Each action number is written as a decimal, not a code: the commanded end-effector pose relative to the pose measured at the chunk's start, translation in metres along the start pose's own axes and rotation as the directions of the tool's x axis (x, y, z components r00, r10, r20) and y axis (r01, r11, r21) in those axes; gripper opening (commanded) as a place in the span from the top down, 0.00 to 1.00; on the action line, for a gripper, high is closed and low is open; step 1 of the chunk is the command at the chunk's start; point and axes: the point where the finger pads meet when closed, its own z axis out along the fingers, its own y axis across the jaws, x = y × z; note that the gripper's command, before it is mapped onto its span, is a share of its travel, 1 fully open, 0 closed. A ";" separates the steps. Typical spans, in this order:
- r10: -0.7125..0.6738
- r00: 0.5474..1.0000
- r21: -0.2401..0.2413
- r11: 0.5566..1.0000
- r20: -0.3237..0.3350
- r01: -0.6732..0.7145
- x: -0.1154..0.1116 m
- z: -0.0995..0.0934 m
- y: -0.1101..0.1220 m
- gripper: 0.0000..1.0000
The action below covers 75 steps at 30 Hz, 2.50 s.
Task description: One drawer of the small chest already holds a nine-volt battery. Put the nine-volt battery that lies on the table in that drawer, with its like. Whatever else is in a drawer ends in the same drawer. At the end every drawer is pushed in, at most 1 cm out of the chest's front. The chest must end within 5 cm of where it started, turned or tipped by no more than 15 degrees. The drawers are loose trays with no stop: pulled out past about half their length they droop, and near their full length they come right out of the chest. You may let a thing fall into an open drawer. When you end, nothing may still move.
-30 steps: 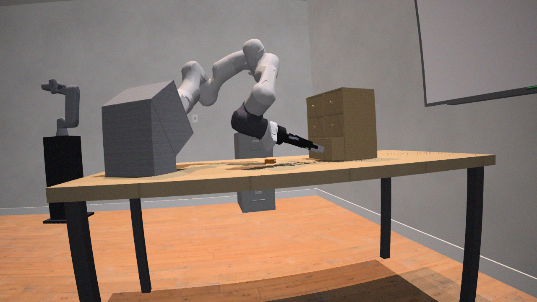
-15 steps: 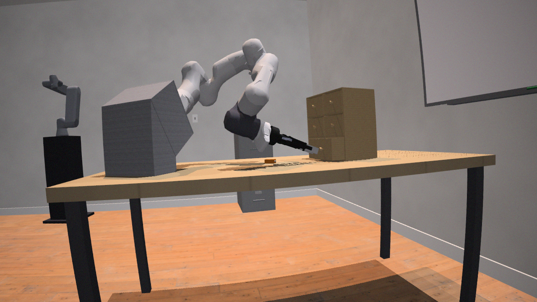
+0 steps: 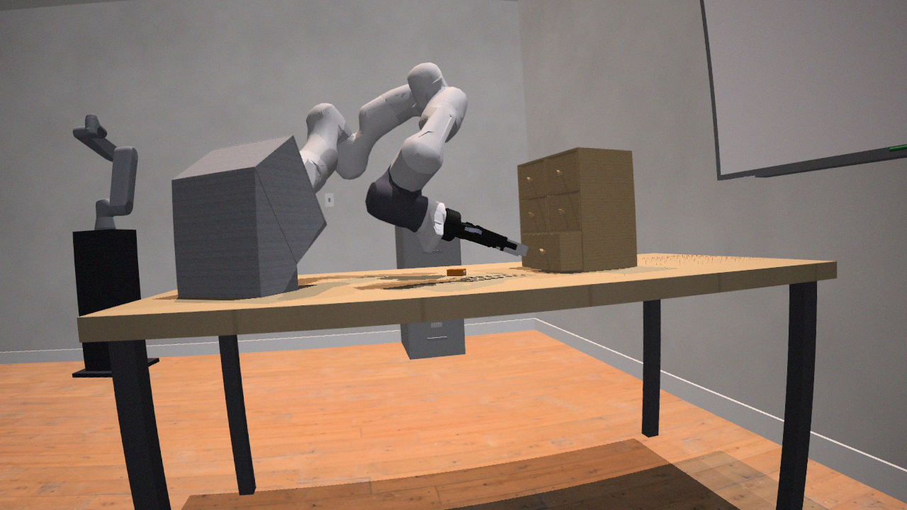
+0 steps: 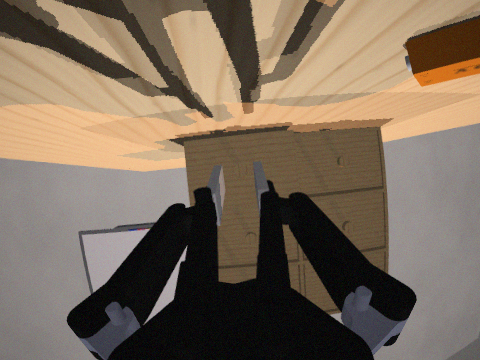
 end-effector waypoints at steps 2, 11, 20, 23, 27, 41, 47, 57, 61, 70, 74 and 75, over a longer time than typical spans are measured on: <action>-0.012 1.000 -0.007 1.000 0.008 0.012 -0.032 -0.030 0.001 0.80; -0.012 1.000 -0.007 1.000 0.008 0.012 -0.070 -0.071 0.001 0.80; -0.012 1.000 -0.007 1.000 0.004 0.012 -0.071 -0.072 0.001 0.80; -0.012 1.000 -0.007 1.000 0.000 0.012 -0.072 -0.073 0.001 0.80; -0.012 1.000 -0.007 1.000 -0.018 0.012 -0.072 -0.075 0.001 0.80; -0.013 0.988 -0.007 1.000 -0.155 0.012 -0.079 -0.090 0.001 0.80; -0.014 0.962 -0.007 1.000 -0.274 0.012 -0.085 -0.103 0.001 0.80; -0.014 0.875 -0.007 1.000 -0.485 0.012 -0.095 -0.127 0.001 0.80; -0.014 0.793 -0.007 1.000 -0.609 0.012 -0.103 -0.143 0.001 0.80; -0.012 0.583 -0.007 1.000 -0.813 0.012 -0.117 -0.174 0.001 0.80; -0.012 0.540 -0.007 1.000 -0.842 0.012 -0.119 -0.180 0.001 0.80; -0.012 0.519 -0.007 1.000 -0.854 0.012 -0.120 -0.182 0.001 0.80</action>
